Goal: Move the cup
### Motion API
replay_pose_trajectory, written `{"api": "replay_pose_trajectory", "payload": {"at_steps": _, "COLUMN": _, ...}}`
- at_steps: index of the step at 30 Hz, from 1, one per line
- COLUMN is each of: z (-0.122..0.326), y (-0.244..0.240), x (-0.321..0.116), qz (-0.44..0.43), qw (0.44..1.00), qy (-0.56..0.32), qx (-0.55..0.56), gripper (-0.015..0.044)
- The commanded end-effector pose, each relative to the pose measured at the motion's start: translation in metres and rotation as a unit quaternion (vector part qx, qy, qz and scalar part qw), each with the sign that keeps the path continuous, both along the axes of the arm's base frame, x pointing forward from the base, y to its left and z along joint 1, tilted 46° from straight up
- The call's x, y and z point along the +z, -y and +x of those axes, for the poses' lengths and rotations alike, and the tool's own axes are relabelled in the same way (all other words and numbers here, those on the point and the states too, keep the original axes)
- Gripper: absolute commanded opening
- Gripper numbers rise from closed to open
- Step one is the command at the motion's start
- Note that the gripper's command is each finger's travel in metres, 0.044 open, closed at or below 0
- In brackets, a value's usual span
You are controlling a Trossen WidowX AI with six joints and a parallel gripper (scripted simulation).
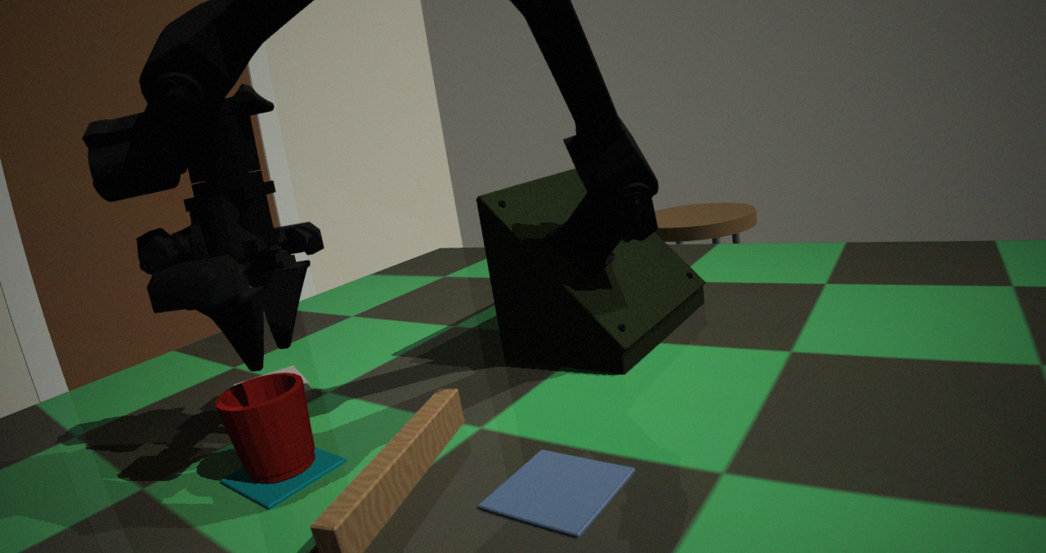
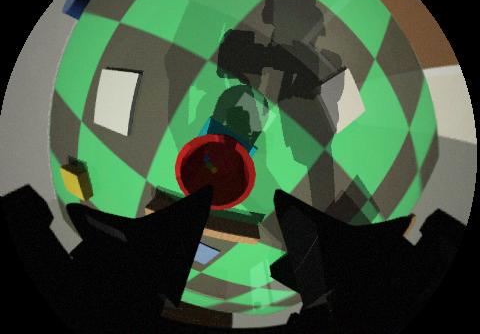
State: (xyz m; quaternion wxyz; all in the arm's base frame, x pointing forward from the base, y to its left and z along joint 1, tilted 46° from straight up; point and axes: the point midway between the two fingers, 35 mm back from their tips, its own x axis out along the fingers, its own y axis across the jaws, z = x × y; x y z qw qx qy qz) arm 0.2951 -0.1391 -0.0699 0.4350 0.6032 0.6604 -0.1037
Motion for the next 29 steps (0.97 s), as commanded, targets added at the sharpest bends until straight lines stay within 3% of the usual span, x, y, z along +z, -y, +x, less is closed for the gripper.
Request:
{"api": "replay_pose_trajectory", "payload": {"at_steps": 1, "z": 0.0, "y": 0.0, "x": -0.001, "qz": 0.0, "qw": 1.0, "qy": -0.001, "qx": 0.0, "gripper": 0.0338}}
{"api": "replay_pose_trajectory", "payload": {"at_steps": 5, "z": 0.0, "y": 0.004, "x": 0.004, "qz": 0.0, "qw": 1.0, "qy": -0.001, "qx": 0.0, "gripper": 0.044}}
{"api": "replay_pose_trajectory", "payload": {"at_steps": 19, "z": -0.006, "y": 0.043, "x": 0.043, "qz": -0.004, "qw": 1.0, "qy": 0.0, "qx": 0.003, "gripper": 0.044}}
{"api": "replay_pose_trajectory", "payload": {"at_steps": 29, "z": -0.007, "y": 0.042, "x": 0.041, "qz": -0.001, "qw": 1.0, "qy": 0.0, "qx": -0.002, "gripper": 0.044}}
